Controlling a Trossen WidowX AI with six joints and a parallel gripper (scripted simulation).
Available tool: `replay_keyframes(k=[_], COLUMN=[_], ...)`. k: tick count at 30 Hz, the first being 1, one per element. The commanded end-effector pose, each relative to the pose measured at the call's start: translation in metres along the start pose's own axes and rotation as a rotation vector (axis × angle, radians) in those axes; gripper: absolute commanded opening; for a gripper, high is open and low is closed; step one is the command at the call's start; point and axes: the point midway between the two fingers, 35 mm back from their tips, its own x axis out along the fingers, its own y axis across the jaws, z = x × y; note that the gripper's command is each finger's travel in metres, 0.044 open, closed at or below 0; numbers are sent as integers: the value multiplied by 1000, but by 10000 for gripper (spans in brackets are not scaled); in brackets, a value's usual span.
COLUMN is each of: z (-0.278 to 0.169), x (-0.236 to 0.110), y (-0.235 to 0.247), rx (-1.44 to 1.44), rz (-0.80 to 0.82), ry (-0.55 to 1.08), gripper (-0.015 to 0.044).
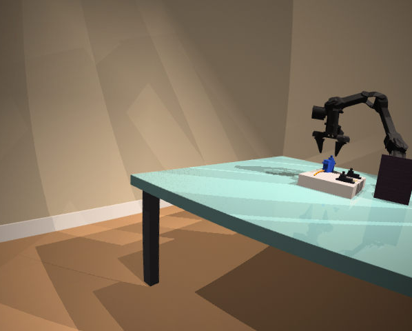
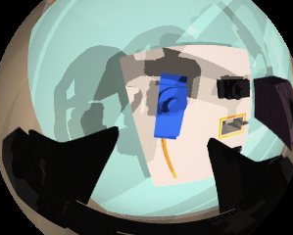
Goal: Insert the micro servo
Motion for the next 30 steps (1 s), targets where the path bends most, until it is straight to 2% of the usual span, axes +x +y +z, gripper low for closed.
replay_keyframes(k=[1, 20, 30], z=[1, 1, 1], x=[15, 35, 35], y=[-3, -3, -3], rx=[-9, -9, -9], rz=[-5, -4, -4], ry=[-13, -13, -13], gripper=[440, 440, 177])
